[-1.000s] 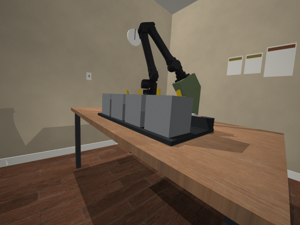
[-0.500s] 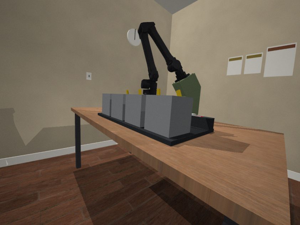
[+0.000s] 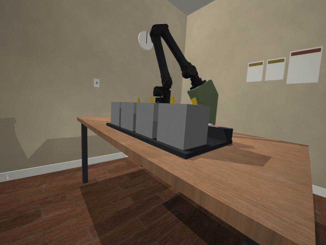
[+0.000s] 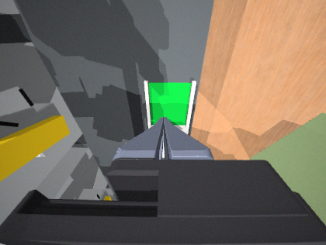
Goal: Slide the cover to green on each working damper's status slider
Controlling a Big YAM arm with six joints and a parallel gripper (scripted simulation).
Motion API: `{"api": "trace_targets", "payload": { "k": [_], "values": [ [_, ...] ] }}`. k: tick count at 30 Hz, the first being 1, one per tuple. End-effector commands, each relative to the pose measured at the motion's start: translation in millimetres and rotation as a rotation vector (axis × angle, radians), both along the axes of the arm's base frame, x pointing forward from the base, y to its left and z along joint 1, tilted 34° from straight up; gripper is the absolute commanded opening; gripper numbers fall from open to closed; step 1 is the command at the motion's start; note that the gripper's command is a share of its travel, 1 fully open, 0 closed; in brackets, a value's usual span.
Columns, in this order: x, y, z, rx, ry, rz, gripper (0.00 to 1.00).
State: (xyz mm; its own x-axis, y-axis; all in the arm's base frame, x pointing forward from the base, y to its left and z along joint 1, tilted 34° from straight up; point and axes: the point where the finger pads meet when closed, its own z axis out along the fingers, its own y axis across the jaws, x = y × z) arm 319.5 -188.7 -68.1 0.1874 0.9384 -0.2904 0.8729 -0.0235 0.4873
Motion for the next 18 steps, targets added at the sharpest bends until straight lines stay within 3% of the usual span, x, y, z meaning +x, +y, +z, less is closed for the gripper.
{"api": "trace_targets", "payload": {
  "k": [1, 8, 17, 18],
  "values": [
    [-16.4, 4, -13, 0.015, 0.032, 0.001, 0.00],
    [-11.2, 6, -11, 0.014, 0.032, 0.020, 0.00],
    [-19.6, 7, -13, 0.027, 0.050, 0.007, 0.00],
    [-14.1, 4, -2, 0.012, 0.022, 0.008, 0.00]
  ]
}}
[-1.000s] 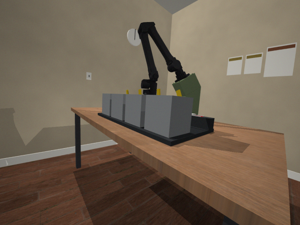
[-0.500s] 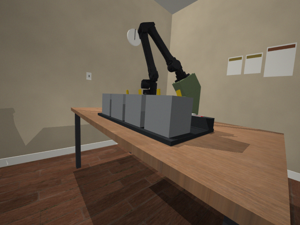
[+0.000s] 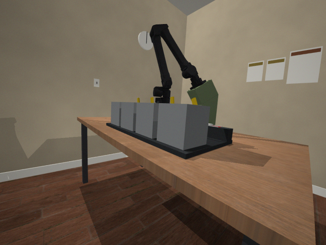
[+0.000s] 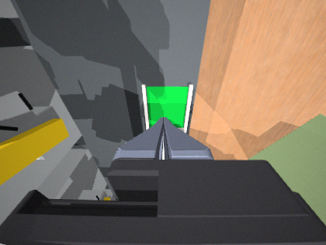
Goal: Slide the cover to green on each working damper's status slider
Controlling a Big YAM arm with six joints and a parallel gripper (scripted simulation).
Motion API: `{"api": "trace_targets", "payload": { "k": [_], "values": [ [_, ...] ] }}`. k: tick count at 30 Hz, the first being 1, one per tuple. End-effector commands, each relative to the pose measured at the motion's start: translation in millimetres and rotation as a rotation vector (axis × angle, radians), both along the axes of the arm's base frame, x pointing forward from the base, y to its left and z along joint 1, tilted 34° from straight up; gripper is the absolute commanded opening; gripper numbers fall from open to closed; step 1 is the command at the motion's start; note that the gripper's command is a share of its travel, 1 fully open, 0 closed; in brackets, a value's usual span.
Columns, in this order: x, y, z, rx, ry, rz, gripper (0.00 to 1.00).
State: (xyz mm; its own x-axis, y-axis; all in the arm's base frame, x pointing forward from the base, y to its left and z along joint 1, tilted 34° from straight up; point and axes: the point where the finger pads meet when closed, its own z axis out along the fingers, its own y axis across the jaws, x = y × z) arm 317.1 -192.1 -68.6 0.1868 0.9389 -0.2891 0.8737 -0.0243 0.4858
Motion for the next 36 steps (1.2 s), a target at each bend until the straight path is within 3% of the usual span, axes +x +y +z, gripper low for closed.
{"api": "trace_targets", "payload": {
  "k": [1, 17, 36],
  "values": [
    [-12.0, 9, 0, 0.011, 0.020, 0.008, 0.00],
    [-23.9, 19, 29, 0.010, 0.012, 0.000, 0.00],
    [-27.4, 20, 25, 0.018, 0.028, 0.000, 0.00]
  ]
}}
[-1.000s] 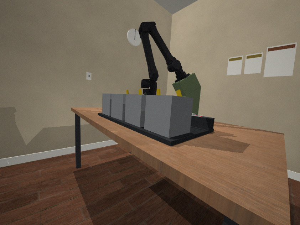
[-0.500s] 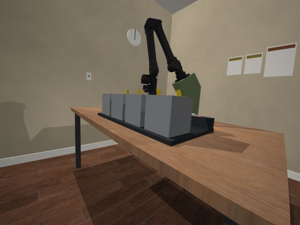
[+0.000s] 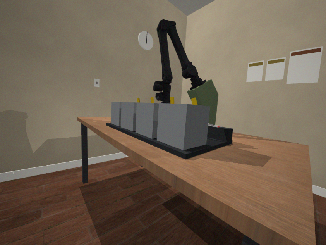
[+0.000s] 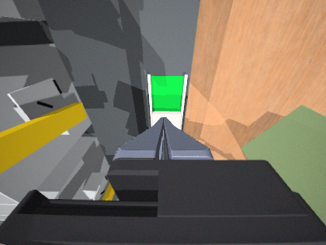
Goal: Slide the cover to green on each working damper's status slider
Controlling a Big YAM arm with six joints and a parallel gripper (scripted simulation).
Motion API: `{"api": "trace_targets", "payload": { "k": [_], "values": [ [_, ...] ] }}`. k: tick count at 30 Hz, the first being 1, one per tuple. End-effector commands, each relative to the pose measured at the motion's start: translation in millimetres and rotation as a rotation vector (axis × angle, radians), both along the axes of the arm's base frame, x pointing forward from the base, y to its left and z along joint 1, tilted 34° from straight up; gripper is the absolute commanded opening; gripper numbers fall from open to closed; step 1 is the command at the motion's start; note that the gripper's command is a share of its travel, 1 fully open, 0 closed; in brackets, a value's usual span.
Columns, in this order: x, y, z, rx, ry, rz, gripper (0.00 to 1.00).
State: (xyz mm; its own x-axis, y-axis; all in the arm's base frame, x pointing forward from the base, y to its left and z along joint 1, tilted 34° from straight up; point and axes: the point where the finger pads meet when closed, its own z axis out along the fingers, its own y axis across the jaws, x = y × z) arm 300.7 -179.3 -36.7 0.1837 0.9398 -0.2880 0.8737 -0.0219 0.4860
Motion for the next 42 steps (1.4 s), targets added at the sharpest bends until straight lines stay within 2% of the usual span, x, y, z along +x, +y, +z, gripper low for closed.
{"api": "trace_targets", "payload": {
  "k": [1, 31, 32, 34, 36, 38, 40, 42],
  "values": [
    [-11.0, 8, -7, 0.017, 0.028, -0.003, 0.00],
    [-11.4, 7, -7, 0.016, 0.029, -0.004, 0.00],
    [-13.2, 2, -6, 0.011, 0.030, -0.004, 0.00],
    [-3.0, -13, 7, -0.004, 0.001, -0.002, 0.00],
    [-6.4, -31, 12, -0.005, 0.001, -0.002, 0.00],
    [-6.4, -31, 12, -0.005, 0.001, -0.002, 0.00],
    [-12.4, -60, 21, -0.007, 0.001, -0.002, 0.00],
    [-15.6, -77, 26, -0.008, 0.001, -0.002, 0.00]
  ]
}}
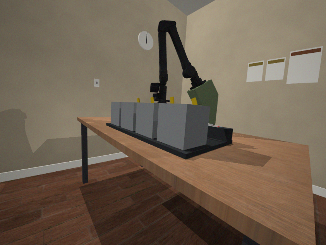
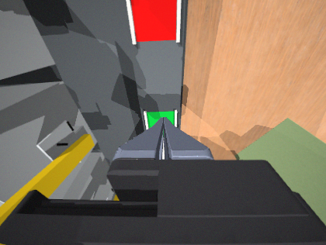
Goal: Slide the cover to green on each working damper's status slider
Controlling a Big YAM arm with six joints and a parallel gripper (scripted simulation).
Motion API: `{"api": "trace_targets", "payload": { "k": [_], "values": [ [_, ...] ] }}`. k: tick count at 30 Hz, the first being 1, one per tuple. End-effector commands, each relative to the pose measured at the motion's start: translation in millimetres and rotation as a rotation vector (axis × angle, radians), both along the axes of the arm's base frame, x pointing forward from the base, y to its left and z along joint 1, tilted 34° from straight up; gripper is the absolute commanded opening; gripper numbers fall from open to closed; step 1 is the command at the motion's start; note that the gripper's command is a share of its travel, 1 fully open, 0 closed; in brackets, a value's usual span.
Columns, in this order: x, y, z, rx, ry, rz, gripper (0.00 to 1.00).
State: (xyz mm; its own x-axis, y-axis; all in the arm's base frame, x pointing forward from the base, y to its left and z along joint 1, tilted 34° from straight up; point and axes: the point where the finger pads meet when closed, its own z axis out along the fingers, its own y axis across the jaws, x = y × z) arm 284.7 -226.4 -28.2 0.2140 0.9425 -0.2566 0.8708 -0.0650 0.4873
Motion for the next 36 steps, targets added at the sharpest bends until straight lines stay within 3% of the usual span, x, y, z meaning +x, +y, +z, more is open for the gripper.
{"api": "trace_targets", "payload": {
  "k": [1, 3, 11, 15, 18, 23, 36],
  "values": [
    [-3.3, -40, 17, -0.033, 0.013, 0.029, 0.00],
    [-9.4, -63, 17, -0.019, 0.025, 0.029, 0.00],
    [-28.7, -165, 47, -0.026, 0.017, 0.026, 0.00],
    [-32.7, -181, 52, -0.027, 0.015, 0.027, 0.00],
    [-23.4, -178, 53, -0.028, 0.014, 0.052, 0.00],
    [-35.2, -176, 47, -0.014, 0.024, 0.032, 0.00],
    [-33.8, -175, 47, -0.010, 0.021, 0.028, 0.00]
  ]
}}
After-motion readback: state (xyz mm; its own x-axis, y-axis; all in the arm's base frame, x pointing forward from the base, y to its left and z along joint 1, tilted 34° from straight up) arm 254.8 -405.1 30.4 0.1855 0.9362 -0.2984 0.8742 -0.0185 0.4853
